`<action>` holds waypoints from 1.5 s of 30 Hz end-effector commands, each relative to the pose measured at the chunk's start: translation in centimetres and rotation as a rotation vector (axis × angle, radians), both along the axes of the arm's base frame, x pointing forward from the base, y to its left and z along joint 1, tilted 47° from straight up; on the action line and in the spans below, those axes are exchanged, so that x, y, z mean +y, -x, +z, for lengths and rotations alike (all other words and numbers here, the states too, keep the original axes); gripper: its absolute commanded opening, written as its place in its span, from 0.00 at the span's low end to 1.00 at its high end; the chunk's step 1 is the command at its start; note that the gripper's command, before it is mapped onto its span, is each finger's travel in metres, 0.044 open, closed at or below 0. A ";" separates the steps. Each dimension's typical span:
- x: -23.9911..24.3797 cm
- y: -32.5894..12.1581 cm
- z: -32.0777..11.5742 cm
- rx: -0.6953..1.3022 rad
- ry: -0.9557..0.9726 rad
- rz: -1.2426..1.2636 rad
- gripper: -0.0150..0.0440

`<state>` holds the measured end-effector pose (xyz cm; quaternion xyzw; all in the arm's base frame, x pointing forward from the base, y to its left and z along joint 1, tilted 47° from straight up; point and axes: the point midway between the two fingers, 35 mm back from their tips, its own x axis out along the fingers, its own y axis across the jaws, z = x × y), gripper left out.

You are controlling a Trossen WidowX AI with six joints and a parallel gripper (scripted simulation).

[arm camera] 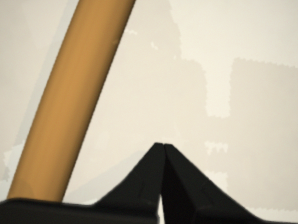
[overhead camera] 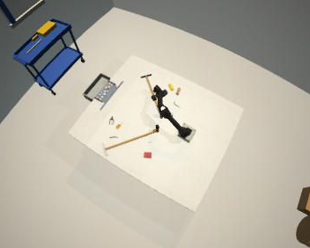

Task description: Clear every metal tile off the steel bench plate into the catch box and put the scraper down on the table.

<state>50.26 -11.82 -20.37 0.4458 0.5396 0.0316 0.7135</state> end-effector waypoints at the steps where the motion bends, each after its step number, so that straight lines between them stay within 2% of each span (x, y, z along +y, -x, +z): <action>1: 0.0 -0.6 0.5 -0.005 0.007 -0.005 0.25; 45: 2.1 -3.4 3.0 -0.005 0.006 -0.004 0.25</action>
